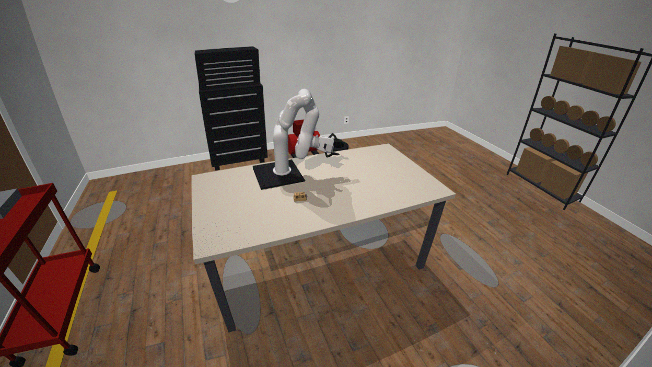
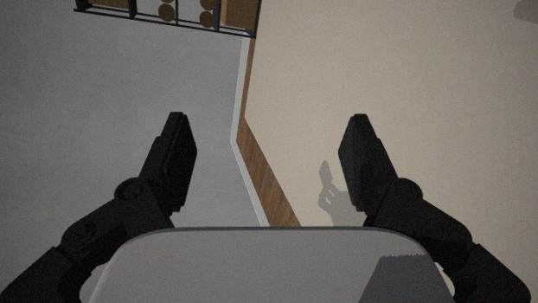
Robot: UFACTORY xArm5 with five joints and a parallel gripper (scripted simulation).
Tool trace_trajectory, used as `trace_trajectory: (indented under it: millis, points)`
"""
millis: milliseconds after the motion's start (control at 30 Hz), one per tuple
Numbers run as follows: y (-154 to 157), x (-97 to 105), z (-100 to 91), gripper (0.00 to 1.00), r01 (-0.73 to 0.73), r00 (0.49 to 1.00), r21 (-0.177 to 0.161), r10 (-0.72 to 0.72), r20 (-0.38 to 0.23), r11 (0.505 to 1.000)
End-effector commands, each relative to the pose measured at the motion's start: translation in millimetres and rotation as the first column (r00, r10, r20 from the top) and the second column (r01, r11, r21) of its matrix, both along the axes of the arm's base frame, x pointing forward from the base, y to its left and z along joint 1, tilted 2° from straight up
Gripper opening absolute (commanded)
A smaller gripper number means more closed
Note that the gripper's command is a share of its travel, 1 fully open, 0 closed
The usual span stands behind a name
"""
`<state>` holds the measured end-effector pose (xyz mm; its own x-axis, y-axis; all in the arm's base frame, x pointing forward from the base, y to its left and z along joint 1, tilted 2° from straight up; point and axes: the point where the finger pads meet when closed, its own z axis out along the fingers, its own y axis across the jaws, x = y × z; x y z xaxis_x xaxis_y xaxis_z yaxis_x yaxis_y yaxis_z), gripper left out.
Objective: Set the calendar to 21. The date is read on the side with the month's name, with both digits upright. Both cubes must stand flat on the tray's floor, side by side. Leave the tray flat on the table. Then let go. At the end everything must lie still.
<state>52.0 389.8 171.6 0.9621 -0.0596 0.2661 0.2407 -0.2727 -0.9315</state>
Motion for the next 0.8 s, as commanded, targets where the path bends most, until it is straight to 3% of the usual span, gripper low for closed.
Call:
trace_trajectory:
  millis: [0, 600, 767]
  points:
    - [0.2, 0.0, 0.6, 1.00, 0.000, 1.000, 0.002, 0.000, 0.000, 1.000]
    - [0.2, 0.2, 0.5, 1.00, 0.000, 1.000, 0.001, 0.000, 0.001, 1.000]
    - [2.8, 8.8, -3.5, 1.00, 0.017, 1.000, -0.022, -0.016, 0.014, 1.000]
